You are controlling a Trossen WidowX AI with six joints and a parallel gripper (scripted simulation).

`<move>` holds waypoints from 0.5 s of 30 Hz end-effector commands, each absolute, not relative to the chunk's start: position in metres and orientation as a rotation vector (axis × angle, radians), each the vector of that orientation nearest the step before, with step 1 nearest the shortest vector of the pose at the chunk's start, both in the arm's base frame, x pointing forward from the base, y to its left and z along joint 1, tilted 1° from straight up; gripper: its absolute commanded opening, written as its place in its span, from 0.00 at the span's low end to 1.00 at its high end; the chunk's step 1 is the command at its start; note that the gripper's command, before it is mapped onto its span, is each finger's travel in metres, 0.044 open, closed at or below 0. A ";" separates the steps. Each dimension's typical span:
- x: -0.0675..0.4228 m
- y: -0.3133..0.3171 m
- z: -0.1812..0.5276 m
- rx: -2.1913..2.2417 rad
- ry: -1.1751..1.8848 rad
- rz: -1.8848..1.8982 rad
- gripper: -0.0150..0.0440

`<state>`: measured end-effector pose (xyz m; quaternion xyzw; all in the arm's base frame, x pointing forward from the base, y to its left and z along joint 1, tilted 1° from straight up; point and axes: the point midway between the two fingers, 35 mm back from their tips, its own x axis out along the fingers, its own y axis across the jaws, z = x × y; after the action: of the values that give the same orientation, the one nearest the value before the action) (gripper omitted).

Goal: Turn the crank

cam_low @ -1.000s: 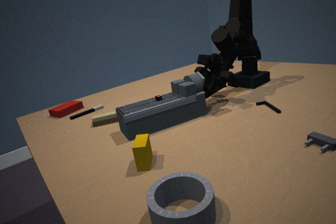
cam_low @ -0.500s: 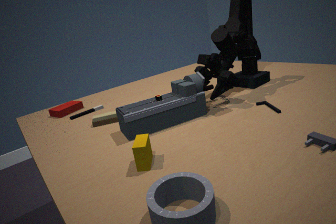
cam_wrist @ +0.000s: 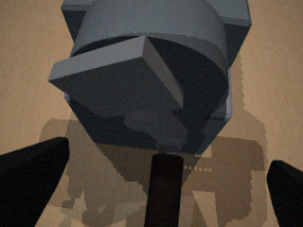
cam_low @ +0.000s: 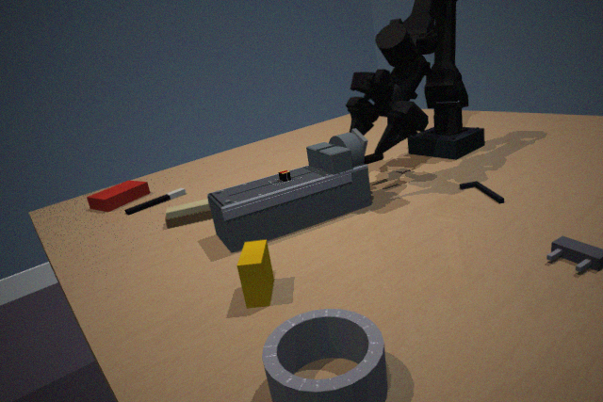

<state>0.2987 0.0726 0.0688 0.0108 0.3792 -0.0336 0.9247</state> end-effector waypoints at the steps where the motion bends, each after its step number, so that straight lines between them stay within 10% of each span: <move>1: 0.301 0.074 0.087 0.025 0.774 -0.068 1.00; 15: 0.299 0.073 0.178 0.023 0.776 -0.069 1.00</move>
<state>0.3034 0.0748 0.1526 0.0096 0.3806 -0.0336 0.9241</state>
